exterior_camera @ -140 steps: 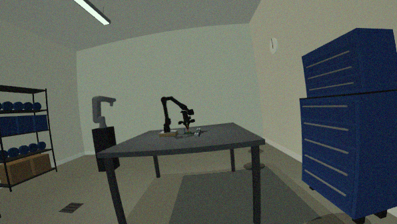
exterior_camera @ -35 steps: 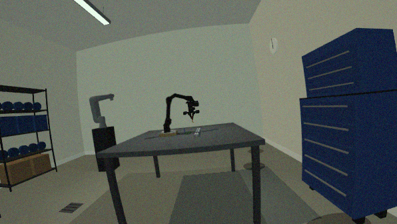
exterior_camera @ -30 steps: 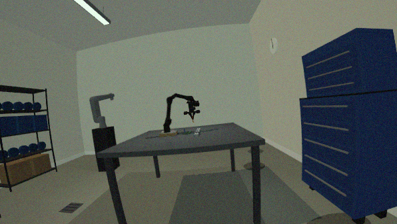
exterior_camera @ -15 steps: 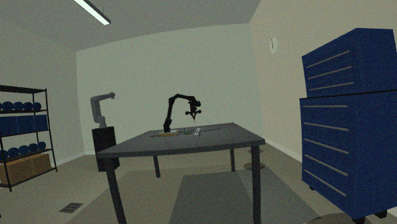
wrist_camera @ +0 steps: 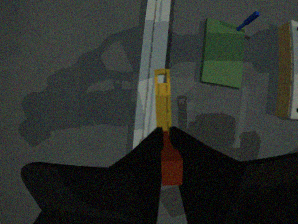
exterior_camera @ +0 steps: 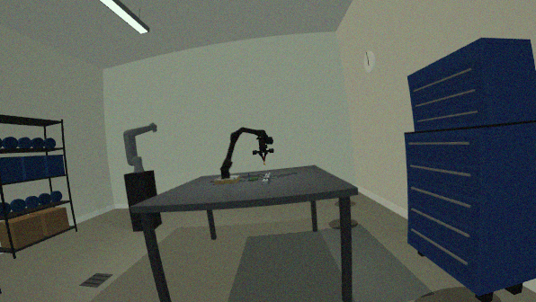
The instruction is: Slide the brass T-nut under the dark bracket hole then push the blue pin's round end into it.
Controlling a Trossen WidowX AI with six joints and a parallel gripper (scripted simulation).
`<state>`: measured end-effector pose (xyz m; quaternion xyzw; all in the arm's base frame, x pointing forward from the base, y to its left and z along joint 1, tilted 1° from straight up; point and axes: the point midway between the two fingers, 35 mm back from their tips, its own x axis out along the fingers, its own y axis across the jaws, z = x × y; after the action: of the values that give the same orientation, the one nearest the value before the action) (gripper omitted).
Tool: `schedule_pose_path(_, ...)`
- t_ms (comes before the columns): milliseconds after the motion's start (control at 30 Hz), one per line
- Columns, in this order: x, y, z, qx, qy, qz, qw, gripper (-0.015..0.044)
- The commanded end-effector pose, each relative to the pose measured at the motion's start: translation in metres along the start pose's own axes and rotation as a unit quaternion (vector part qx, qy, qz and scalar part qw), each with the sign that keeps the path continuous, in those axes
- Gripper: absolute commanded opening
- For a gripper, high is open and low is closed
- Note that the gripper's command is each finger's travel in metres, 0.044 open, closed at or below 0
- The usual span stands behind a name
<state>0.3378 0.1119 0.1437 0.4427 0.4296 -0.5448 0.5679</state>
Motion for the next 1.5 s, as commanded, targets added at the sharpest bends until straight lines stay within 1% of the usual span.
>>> schedule_pose_path(0,-0.001,0.004,-0.006,0.008,0.001,-0.002,1.0,-0.015)
schedule_pose_path(900,0.003,0.029,-0.037,0.068,-0.006,-0.015,0.998,-0.015)
schedule_pose_path(1467,0.004,0.028,-0.039,0.071,-0.012,0.01,0.997,-0.015)
